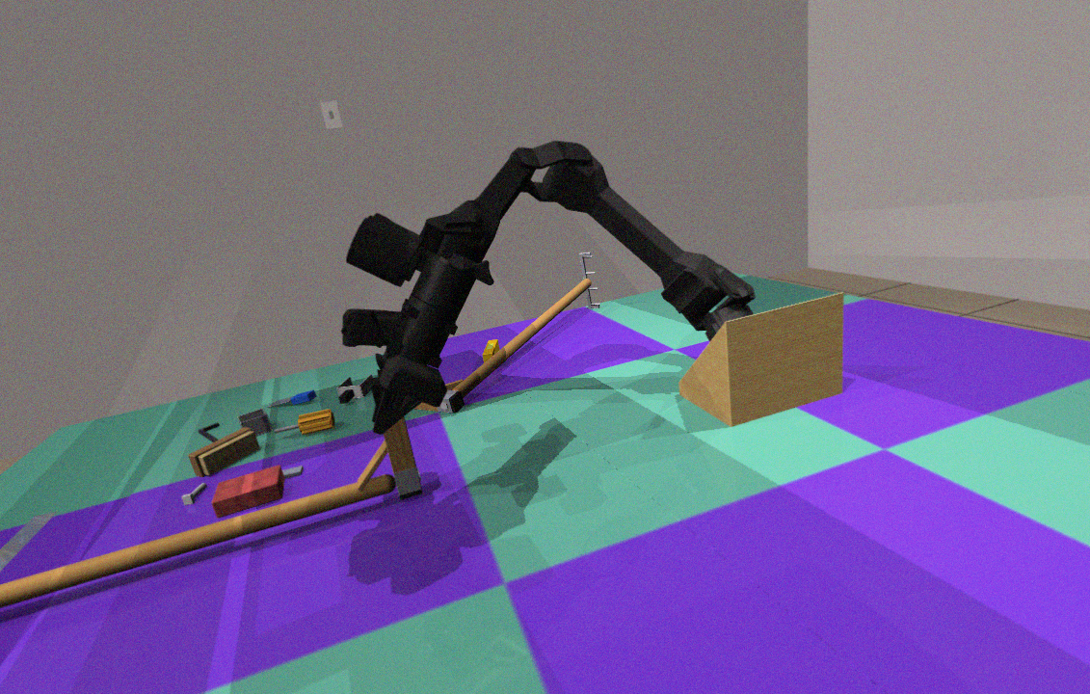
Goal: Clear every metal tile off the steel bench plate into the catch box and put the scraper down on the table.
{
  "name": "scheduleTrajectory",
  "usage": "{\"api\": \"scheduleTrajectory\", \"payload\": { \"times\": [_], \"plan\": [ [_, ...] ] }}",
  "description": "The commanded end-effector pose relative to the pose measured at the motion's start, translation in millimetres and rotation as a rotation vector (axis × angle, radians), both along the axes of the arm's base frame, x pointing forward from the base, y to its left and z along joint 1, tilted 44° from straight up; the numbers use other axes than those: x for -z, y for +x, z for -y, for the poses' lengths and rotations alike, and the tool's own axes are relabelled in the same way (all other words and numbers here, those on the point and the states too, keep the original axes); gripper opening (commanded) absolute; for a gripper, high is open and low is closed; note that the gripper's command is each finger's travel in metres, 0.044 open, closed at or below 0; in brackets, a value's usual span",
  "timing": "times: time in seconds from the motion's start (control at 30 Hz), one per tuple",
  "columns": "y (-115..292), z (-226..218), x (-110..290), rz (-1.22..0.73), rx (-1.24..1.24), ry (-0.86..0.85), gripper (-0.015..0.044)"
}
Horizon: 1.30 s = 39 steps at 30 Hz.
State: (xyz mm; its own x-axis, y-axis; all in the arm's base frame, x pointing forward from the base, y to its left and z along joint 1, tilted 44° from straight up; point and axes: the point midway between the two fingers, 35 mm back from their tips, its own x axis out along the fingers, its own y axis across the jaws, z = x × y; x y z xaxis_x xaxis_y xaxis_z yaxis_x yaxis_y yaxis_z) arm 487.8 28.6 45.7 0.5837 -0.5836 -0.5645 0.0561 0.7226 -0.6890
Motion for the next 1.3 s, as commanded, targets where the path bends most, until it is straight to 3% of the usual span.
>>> {"api": "scheduleTrajectory", "payload": {
  "times": [0.0, 1.27],
  "plan": [
    [-5, -6, -6, 0.016, -0.007, 0.005, 0.0],
    [-64, -12, -7, 0.014, -0.01, 0.006, 0.0]
  ]
}}
